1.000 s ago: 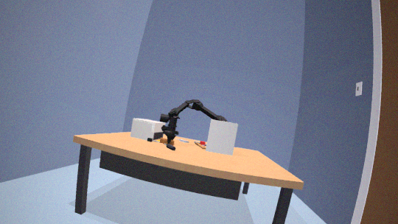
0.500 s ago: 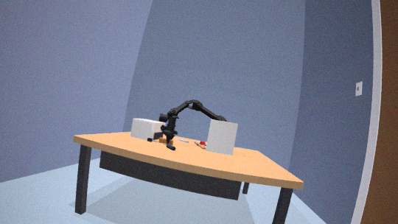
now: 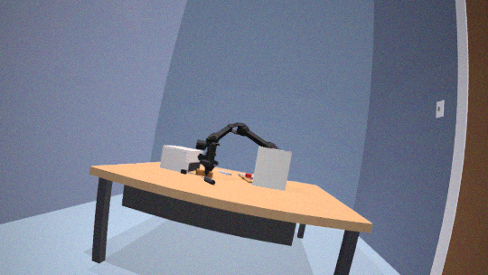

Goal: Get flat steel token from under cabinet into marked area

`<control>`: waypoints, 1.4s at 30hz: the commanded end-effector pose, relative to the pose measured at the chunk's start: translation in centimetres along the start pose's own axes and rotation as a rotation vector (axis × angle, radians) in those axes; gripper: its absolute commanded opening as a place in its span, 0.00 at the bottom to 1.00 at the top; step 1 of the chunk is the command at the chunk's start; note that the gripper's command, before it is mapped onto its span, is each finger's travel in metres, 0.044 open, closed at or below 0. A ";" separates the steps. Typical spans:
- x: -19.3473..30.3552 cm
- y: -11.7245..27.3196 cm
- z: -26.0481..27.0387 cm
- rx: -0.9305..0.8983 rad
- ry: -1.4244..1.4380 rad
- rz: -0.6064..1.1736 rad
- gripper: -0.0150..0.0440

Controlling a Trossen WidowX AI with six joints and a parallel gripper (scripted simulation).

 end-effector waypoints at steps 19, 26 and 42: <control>-0.5 -0.1 -2.7 0.008 -0.004 -0.002 0.25; -0.6 -0.1 -3.4 0.008 -0.004 -0.002 0.25; -0.8 -0.1 -5.0 0.009 -0.003 -0.002 0.25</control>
Point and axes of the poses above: the point midway between the two fingers, 35 mm back from their tips, its own y axis back along the fingers, its own z axis across the jaws, x = y × z, the point moved 2 cm from there along y, back along the fingers, and after that the axes turned 9 degrees about -y, right-handed, at the moved point
